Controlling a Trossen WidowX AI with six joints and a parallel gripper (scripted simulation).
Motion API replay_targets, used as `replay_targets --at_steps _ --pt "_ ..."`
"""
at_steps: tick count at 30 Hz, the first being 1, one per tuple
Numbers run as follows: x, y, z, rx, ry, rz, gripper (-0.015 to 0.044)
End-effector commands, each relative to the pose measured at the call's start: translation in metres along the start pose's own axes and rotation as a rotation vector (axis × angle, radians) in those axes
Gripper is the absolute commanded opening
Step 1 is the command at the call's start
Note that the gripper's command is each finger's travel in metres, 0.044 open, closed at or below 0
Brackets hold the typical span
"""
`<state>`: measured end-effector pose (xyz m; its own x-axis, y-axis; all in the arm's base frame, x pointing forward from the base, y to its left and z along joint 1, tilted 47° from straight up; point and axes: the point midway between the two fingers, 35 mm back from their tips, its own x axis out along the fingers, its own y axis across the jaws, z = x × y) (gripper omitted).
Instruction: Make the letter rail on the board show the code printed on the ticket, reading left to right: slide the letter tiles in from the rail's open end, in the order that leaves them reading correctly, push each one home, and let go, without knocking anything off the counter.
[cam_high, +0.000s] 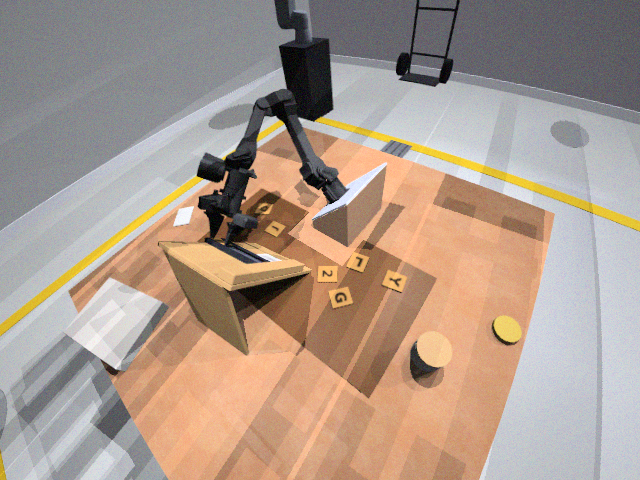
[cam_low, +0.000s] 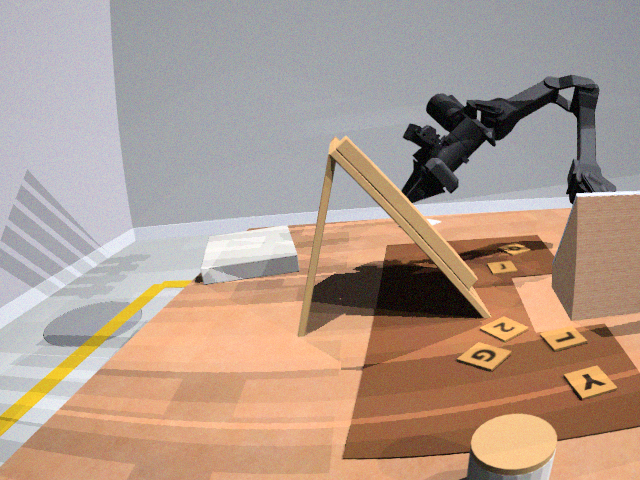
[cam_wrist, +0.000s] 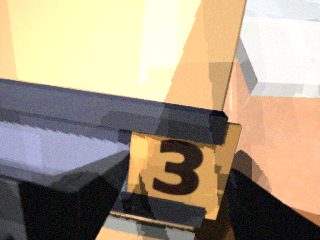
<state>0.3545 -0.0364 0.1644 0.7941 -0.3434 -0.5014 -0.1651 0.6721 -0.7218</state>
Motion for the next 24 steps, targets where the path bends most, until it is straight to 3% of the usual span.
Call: replay_targets --at_steps 1,24 --pt "0.000 0.004 -0.001 0.001 0.002 0.000 0.0000" --pt "0.000 0.023 -0.002 0.002 0.002 0.001 0.0000"
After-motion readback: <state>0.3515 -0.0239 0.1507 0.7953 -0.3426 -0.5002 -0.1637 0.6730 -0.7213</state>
